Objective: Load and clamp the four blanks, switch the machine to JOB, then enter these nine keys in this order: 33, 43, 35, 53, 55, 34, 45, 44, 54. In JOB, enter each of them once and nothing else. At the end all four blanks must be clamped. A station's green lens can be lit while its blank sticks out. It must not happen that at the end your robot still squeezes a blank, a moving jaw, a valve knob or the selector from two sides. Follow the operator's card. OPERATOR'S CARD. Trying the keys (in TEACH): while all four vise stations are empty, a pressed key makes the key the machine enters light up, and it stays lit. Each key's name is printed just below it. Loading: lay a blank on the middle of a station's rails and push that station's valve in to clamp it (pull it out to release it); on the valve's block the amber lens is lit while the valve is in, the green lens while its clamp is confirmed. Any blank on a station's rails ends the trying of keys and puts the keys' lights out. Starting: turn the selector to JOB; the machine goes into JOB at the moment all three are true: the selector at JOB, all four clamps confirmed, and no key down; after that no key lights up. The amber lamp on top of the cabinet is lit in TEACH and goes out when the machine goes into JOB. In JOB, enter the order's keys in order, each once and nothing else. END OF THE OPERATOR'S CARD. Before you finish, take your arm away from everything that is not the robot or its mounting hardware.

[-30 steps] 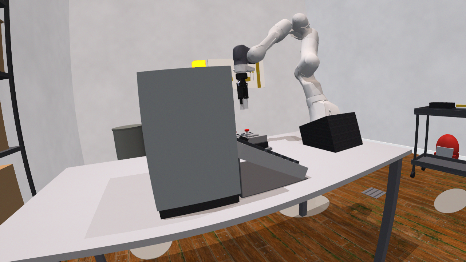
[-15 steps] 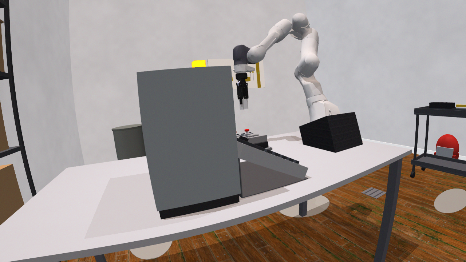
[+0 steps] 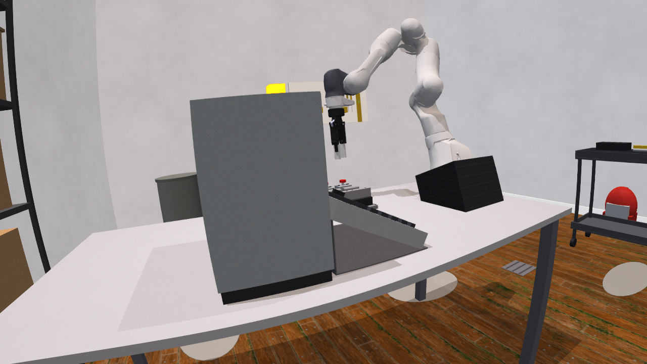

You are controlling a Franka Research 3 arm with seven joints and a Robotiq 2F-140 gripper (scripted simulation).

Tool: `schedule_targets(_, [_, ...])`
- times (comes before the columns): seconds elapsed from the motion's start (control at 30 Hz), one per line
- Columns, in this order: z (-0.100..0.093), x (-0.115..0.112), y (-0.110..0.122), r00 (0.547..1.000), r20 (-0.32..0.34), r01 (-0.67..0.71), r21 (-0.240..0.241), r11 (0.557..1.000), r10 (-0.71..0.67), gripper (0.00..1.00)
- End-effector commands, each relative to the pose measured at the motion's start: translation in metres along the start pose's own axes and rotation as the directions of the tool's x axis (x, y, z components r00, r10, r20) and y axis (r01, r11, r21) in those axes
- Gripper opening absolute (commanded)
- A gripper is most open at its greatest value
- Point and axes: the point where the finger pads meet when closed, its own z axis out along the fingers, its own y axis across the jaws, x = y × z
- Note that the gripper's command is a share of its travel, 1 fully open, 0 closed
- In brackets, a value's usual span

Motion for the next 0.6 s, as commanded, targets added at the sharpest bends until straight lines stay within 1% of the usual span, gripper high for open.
schedule_targets(0.0, [0.015,-0.005,0.002,1.0,0.016,-0.007,-0.007,1.0,0.007,0.4])
schedule_targets(0.27, [0.057,-0.006,0.003,1.0,0.016,-0.007,-0.007,1.0,0.007,0.4])
schedule_targets(0.33, [0.057,-0.006,0.003,1.0,0.016,-0.007,-0.007,1.0,0.007,0.4])
schedule_targets(0.57, [0.093,-0.007,0.004,1.0,0.016,-0.007,-0.007,1.0,0.007,0.4])
